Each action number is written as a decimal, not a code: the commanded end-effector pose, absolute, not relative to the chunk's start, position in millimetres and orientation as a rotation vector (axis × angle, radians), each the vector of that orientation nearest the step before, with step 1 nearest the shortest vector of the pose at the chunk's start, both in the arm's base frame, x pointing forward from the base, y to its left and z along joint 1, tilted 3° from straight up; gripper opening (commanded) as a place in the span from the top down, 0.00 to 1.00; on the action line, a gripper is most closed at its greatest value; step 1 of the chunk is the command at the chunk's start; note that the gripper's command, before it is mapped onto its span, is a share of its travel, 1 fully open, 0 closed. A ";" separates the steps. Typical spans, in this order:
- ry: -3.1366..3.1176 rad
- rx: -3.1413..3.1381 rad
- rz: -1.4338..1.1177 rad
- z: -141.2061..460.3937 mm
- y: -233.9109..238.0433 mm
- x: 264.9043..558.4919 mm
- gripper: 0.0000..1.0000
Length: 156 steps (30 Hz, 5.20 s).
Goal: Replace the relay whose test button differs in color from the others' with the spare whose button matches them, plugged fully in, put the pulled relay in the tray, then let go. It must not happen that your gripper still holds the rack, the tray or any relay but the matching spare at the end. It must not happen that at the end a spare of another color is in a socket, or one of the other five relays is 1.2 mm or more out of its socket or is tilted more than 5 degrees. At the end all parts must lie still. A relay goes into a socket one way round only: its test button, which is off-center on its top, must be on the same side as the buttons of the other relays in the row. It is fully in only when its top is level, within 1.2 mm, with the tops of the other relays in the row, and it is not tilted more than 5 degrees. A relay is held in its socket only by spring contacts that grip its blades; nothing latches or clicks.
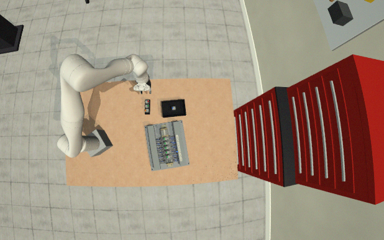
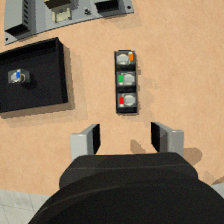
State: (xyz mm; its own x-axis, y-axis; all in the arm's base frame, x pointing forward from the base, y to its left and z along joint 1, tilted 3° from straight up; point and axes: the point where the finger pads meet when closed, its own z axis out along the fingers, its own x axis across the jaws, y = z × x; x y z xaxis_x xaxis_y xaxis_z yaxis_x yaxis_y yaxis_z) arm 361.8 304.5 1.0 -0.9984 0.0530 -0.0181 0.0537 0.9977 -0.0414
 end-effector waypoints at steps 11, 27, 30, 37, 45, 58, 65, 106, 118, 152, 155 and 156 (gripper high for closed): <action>3.115 0.095 -0.057 8.2 321.2 340.9 0.00; 3.115 0.094 -0.057 7.0 316.8 347.2 0.00; 3.115 0.094 -0.057 7.0 316.6 347.4 0.00; 3.117 0.092 -0.058 6.4 315.5 349.0 0.00; 3.115 0.094 -0.057 5.8 312.8 353.3 0.00; 3.116 0.099 -0.058 5.2 311.8 355.0 0.00; 3.117 0.113 -0.059 5.4 310.9 354.5 0.00; 3.117 0.116 -0.059 4.9 310.2 356.1 0.00; 3.117 0.116 -0.059 2.0 298.5 355.6 0.00; 3.117 0.127 -0.064 -17.0 223.3 352.1 0.00; 3.117 0.124 -0.063 -16.5 224.0 352.5 0.00; 3.117 0.123 -0.062 -16.4 224.3 352.6 0.00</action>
State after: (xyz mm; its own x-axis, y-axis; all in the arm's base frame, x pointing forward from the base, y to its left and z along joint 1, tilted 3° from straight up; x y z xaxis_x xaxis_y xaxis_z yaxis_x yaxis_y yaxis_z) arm 351.4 221.7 -18.1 -0.9963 0.0832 -0.0213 0.0840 0.9956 -0.0417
